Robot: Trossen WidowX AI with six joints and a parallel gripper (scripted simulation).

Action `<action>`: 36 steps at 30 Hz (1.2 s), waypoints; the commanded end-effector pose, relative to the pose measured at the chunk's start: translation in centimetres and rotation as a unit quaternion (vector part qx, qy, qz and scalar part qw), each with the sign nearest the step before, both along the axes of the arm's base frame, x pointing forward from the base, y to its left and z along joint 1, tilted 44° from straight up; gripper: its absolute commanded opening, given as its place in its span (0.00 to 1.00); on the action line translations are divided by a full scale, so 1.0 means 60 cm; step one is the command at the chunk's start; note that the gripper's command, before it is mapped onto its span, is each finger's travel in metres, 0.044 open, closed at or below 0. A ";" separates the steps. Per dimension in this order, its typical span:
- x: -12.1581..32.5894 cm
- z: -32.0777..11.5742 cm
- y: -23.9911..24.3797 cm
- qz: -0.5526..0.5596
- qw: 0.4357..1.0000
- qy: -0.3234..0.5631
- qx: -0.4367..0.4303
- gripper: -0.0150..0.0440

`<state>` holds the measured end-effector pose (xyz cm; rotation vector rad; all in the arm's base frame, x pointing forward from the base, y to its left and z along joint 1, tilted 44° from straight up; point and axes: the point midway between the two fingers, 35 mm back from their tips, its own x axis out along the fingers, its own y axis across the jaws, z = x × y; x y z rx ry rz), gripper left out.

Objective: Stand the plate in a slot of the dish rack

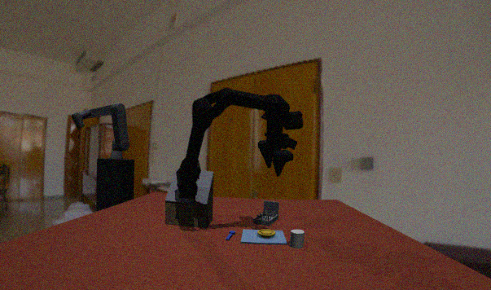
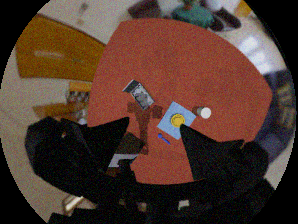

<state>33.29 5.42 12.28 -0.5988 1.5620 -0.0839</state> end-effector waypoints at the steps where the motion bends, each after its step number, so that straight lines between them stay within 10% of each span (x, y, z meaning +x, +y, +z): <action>1: -0.004 0.006 -0.035 -0.043 0.998 -0.021 -0.039 0.93; 18: -0.020 0.016 -0.139 -0.159 0.971 -0.083 -0.159 0.93; 36: -0.031 -0.129 -0.270 -0.160 0.970 -0.084 -0.161 0.93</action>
